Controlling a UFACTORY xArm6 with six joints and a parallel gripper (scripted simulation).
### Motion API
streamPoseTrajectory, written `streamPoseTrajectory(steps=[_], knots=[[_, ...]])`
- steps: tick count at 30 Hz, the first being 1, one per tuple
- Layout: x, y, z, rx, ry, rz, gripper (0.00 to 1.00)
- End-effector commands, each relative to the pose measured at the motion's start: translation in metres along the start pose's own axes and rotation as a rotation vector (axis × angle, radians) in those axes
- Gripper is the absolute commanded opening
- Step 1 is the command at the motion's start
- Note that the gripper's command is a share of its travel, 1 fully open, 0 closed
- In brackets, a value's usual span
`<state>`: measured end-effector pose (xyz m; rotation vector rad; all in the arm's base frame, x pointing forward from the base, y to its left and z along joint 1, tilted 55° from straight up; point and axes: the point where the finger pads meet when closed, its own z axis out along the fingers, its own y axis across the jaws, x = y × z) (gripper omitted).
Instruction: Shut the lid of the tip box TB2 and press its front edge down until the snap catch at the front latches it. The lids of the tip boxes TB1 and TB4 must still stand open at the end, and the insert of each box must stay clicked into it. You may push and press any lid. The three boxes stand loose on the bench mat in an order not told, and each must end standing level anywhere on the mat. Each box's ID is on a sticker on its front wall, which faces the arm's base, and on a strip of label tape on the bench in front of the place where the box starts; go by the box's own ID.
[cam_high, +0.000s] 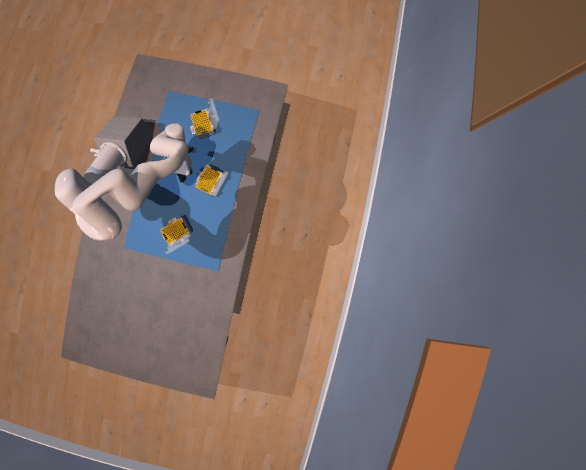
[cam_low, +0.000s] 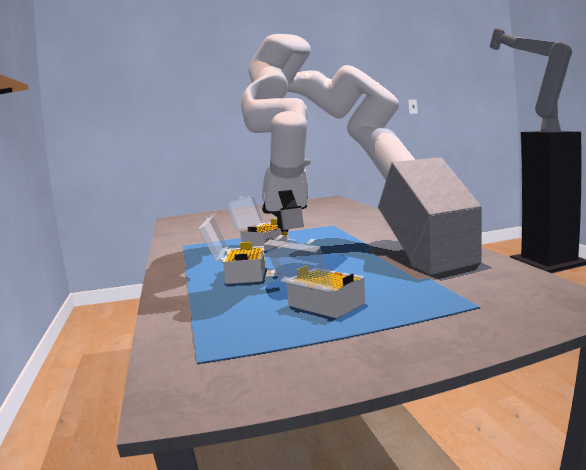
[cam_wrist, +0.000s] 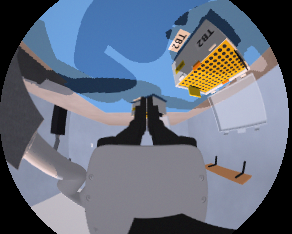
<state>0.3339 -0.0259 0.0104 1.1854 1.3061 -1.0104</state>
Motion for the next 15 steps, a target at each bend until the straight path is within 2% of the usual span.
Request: streamPoseTrajectory(steps=[1, 12, 15], knots=[[-0.011, 0.001, -0.02, -0.001, 0.001, 0.002, 0.0], [-0.039, 0.001, -0.067, -0.001, 0.001, 0.002, 0.0], [-0.04, 0.001, -0.069, -0.001, 0.001, 0.002, 0.0]])
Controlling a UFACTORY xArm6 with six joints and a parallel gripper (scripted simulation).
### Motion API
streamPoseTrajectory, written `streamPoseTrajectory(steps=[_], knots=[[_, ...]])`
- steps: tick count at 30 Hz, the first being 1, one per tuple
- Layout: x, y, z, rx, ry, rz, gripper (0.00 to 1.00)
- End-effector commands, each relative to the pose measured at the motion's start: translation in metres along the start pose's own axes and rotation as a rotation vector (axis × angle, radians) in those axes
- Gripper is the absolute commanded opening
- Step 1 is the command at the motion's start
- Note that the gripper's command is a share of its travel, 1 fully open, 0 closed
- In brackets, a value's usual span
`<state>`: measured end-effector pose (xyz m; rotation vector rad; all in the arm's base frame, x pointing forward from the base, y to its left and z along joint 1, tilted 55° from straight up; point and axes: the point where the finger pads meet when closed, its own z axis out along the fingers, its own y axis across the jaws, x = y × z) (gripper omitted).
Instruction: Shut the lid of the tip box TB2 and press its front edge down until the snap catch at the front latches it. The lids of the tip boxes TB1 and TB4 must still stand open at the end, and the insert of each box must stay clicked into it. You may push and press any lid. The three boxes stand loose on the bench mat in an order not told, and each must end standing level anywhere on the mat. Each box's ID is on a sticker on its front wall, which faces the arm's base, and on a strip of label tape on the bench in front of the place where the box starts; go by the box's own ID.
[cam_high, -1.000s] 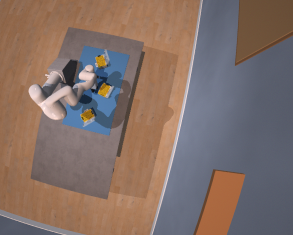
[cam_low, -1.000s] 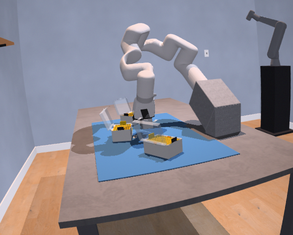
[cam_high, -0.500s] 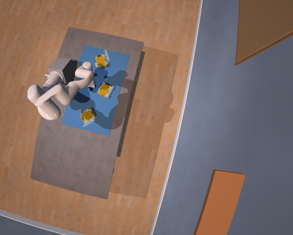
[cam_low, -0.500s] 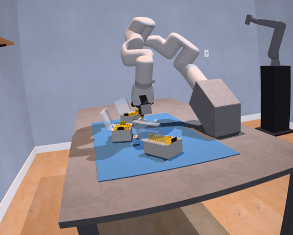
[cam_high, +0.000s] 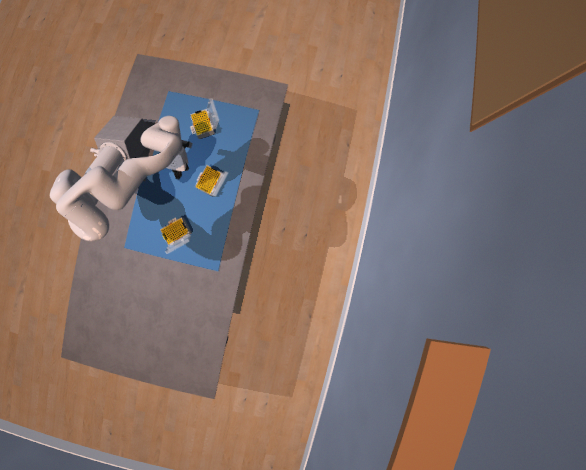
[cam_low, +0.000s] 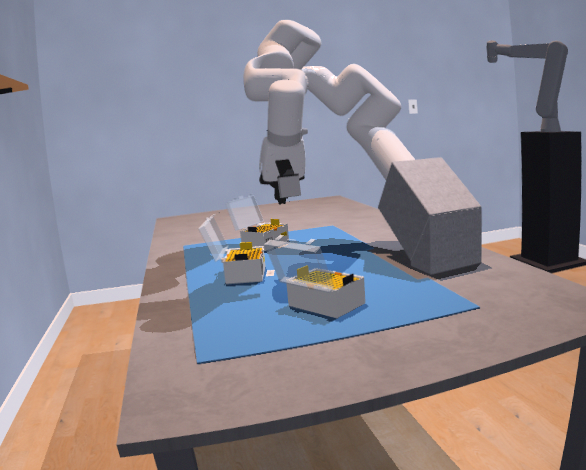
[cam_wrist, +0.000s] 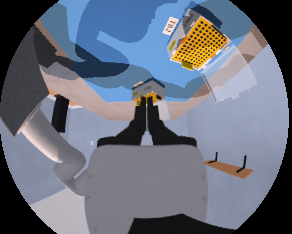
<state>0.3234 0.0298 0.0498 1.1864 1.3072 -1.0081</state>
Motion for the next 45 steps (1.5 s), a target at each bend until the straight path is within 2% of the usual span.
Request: streamPoseTrajectory(steps=[1, 23, 31, 33, 45], knots=[[-0.005, 0.0, -0.009, 0.0, -0.001, 0.001, 0.0], [-0.005, 0.0, -0.009, 0.0, -0.001, 0.001, 0.0], [-0.008, 0.04, -0.011, 0.067, 0.051, 0.254, 0.0], [-0.008, 0.04, -0.011, 0.067, 0.051, 0.254, 0.0], [-0.013, 0.1, -0.013, 0.168, 0.129, 0.633, 0.0]])
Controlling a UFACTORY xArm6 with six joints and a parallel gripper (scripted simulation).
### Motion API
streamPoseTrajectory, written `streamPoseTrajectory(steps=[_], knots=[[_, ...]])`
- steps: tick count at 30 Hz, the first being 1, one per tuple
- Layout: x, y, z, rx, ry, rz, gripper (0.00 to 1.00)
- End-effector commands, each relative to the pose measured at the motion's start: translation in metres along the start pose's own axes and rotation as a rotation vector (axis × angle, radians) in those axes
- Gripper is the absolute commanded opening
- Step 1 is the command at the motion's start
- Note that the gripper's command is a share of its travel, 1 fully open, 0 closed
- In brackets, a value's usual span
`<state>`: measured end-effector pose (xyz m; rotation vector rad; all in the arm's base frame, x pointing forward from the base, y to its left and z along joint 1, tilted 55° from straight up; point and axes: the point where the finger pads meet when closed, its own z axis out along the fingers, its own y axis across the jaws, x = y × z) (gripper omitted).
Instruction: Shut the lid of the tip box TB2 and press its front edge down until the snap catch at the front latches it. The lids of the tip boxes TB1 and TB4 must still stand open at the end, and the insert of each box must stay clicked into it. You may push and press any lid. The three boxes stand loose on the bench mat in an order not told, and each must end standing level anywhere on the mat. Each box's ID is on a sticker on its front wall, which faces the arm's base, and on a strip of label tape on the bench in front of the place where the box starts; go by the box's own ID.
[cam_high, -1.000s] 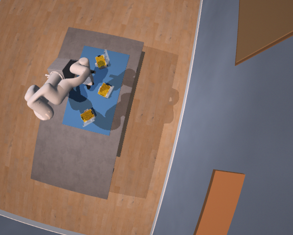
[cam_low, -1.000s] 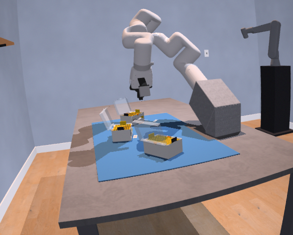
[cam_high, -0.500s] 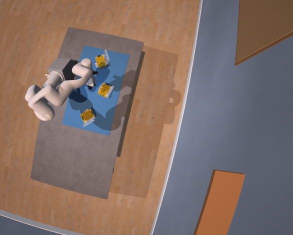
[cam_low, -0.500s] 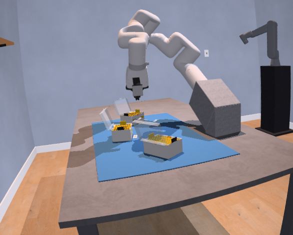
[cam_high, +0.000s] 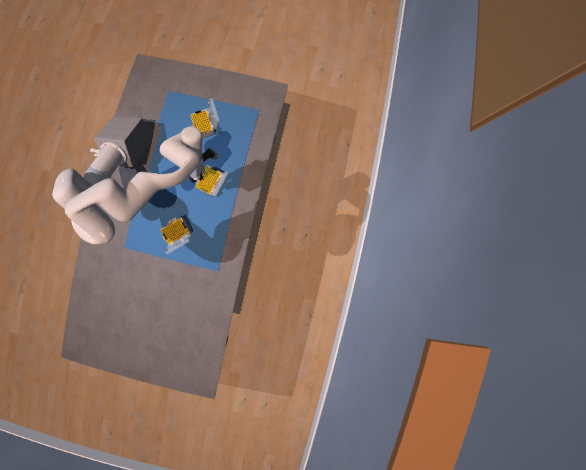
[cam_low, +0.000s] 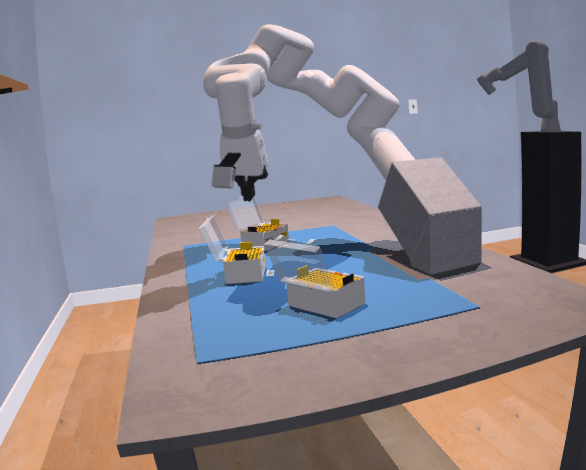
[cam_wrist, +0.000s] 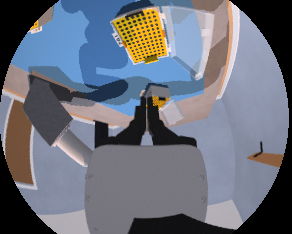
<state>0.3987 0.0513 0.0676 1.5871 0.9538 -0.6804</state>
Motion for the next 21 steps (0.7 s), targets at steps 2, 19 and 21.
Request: streamPoseTrajectory(steps=[2, 19, 21], knots=[[0.014, 0.028, -0.006, 0.05, 0.04, 0.195, 0.0], [0.046, 0.095, -0.017, 0.177, 0.138, 0.668, 0.0], [0.048, 0.099, -0.018, 0.185, 0.145, 0.7, 0.0]])
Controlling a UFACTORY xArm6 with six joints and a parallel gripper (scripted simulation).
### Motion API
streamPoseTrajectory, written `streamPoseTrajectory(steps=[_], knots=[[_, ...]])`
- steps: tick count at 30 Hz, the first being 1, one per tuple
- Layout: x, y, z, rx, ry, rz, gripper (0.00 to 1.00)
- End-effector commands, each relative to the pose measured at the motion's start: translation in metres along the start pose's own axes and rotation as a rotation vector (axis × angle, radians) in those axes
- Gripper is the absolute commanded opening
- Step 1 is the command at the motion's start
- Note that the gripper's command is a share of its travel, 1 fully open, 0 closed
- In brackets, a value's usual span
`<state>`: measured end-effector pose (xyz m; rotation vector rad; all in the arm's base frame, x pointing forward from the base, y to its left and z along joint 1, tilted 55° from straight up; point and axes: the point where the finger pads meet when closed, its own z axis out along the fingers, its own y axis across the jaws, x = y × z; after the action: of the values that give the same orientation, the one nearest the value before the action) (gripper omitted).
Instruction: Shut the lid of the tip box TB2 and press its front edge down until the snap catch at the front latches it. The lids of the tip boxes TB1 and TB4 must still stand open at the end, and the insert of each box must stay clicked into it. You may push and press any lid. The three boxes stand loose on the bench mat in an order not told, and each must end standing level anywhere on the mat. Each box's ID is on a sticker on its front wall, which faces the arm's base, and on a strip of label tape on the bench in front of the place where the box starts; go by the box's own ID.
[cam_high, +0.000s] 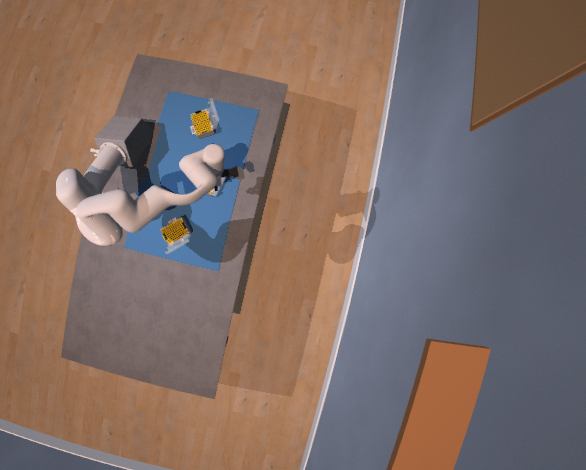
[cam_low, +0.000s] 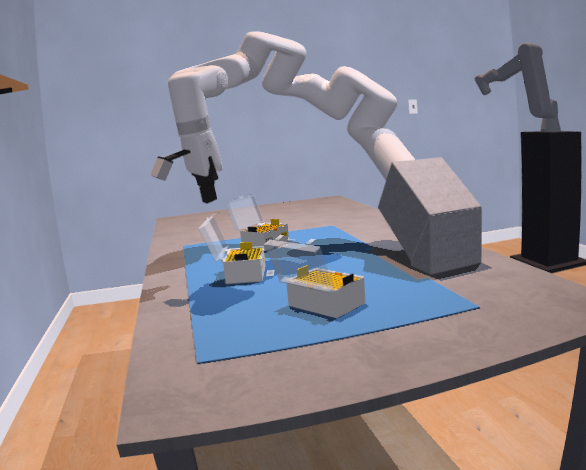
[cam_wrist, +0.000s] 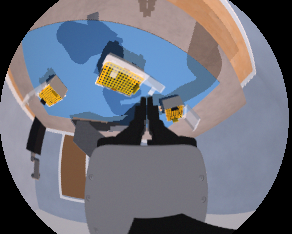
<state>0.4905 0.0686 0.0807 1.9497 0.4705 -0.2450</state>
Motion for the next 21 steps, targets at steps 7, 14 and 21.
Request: streamPoseTrajectory(steps=[7, 14, 21], knots=[[0.041, 0.021, -0.01, 0.076, 0.061, 0.292, 0.0], [0.058, 0.031, -0.014, 0.135, 0.107, 0.513, 0.0], [0.058, 0.031, -0.014, 0.178, 0.14, 0.671, 0.0]])
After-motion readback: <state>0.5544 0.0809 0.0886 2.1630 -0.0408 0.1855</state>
